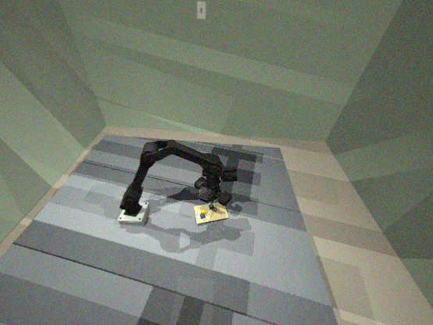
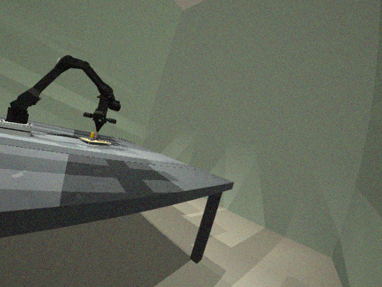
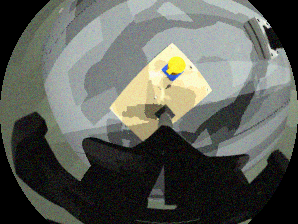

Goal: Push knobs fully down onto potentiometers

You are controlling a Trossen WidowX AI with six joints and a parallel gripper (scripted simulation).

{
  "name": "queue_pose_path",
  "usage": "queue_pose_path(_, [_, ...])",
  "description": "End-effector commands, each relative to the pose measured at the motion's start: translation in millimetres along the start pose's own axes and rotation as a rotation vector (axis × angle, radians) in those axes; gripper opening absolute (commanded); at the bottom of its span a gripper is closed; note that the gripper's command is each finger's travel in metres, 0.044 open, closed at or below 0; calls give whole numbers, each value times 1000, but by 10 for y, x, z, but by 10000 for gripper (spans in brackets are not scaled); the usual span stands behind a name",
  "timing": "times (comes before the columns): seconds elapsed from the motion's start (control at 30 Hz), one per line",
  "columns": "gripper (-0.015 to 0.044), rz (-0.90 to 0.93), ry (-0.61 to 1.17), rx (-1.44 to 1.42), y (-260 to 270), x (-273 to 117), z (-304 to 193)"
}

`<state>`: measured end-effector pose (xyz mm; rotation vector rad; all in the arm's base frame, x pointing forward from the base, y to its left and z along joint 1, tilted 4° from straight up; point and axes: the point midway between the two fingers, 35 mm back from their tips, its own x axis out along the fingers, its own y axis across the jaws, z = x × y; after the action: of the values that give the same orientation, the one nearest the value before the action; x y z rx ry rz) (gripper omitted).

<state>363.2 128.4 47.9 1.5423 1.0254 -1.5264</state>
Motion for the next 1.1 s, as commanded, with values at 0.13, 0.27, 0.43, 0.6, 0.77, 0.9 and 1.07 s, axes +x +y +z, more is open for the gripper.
queue_pose_path(0.13, [0,-8,-3,3,-1,126,-10])
queue_pose_path(0.27, [0,-8,-3,3,-1,126,-10])
queue_pose_path(0.43, [0,-8,-3,3,-1,126,-10])
queue_pose_path(0.6, [0,-8,-3,3,-2,146,-10])
queue_pose_path(0.77, [0,-8,-3,3,-2,146,-10])
queue_pose_path(0.9, [0,-8,-3,3,-2,146,-10])
queue_pose_path(1.07, [0,-8,-3,3,-2,164,-10])
